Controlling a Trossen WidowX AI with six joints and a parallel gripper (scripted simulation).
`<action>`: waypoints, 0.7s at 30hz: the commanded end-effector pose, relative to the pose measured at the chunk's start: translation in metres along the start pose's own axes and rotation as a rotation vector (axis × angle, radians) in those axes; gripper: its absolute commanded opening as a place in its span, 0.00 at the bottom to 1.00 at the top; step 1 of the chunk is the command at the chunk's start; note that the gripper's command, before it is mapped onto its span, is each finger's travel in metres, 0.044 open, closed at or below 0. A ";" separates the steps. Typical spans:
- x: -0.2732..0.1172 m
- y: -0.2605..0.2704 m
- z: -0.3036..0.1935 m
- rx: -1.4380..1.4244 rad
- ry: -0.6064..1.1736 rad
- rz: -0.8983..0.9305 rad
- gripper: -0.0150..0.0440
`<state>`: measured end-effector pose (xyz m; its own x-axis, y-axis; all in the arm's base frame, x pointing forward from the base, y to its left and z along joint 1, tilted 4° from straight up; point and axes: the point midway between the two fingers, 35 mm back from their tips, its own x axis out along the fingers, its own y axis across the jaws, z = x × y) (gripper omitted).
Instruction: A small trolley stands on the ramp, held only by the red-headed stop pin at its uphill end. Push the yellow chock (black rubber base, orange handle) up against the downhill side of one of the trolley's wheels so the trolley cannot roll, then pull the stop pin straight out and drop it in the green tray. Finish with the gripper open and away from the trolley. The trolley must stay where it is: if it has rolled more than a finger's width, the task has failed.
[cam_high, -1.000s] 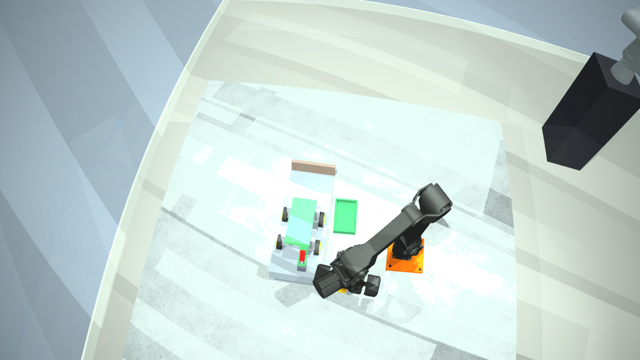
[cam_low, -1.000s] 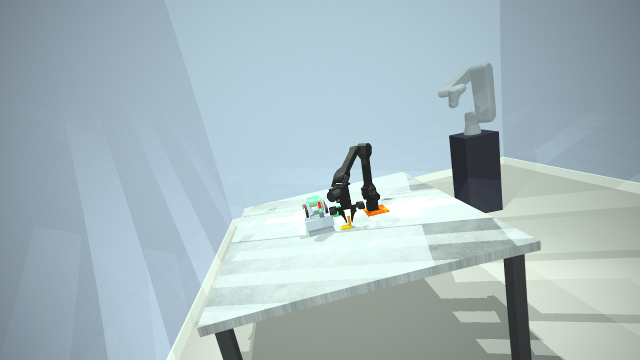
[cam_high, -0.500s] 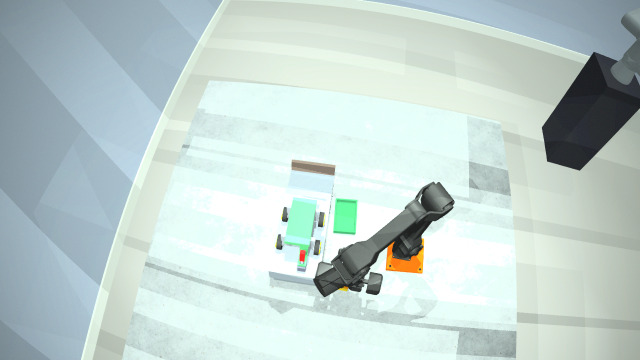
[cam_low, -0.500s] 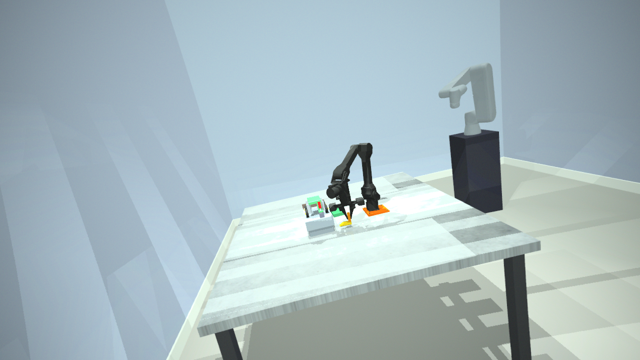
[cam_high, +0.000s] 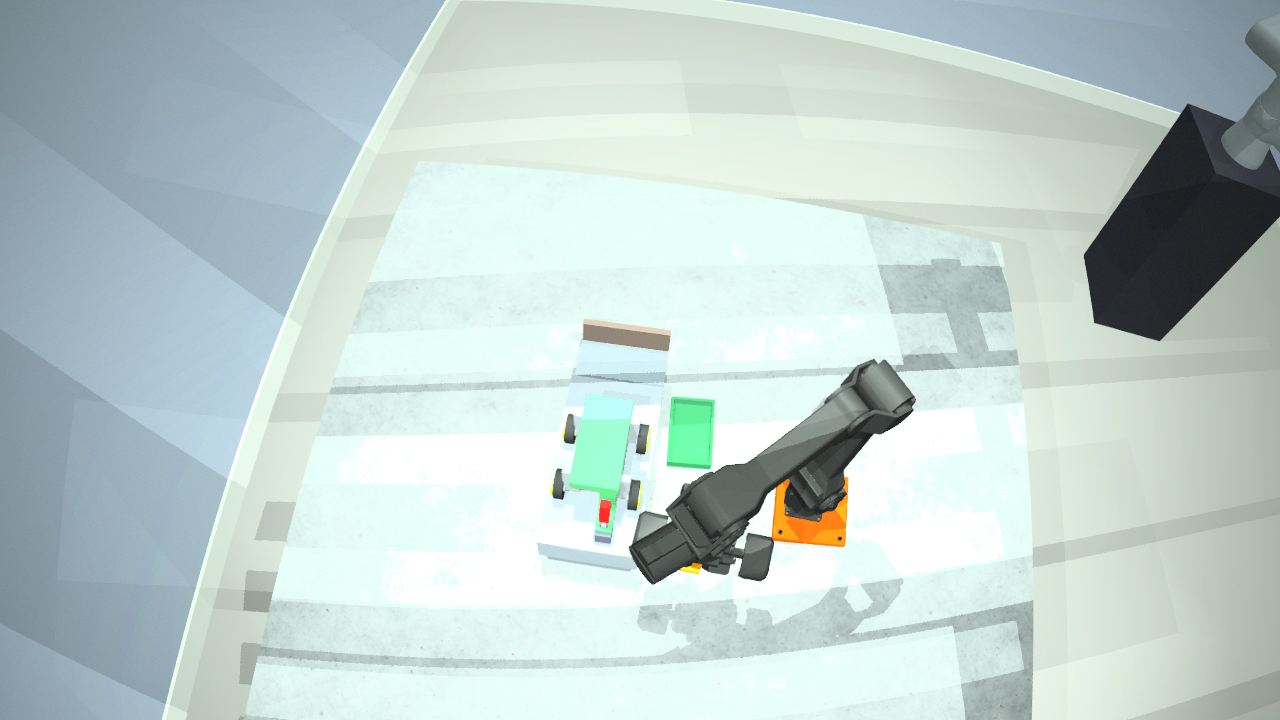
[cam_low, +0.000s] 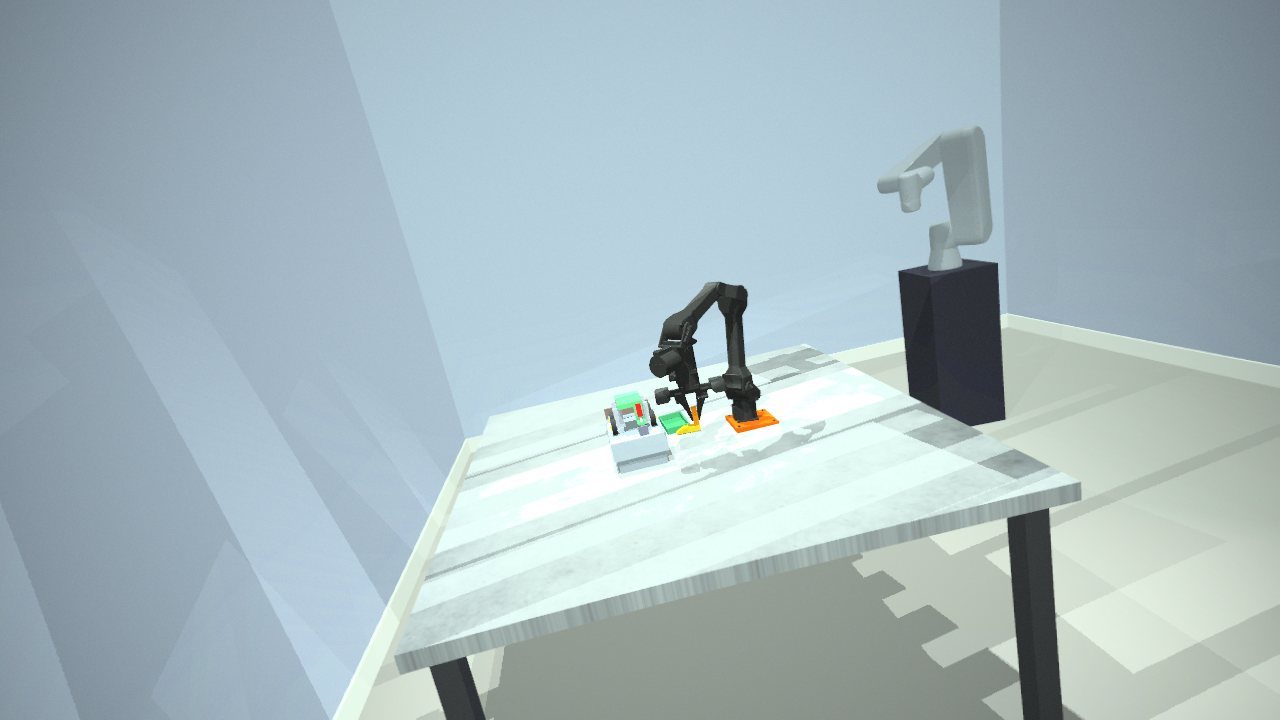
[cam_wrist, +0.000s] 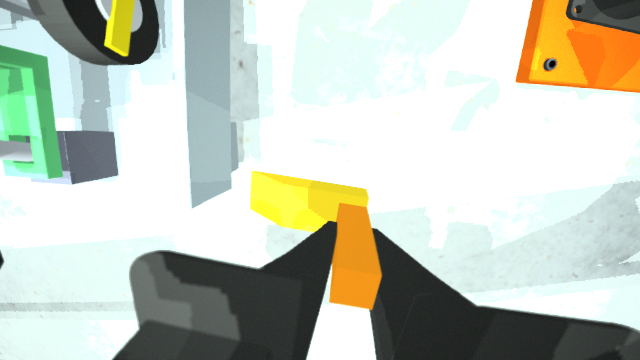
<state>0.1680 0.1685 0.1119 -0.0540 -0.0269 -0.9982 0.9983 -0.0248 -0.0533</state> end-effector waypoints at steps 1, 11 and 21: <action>-0.014 0.001 0.000 0.003 0.002 0.007 0.25; -0.048 0.001 -0.001 0.003 0.002 0.007 0.25; -0.075 0.003 -0.001 0.003 0.002 0.007 0.25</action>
<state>0.1737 0.1715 0.1819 -0.0472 -0.0206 -0.9987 0.9985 -0.0303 -0.0465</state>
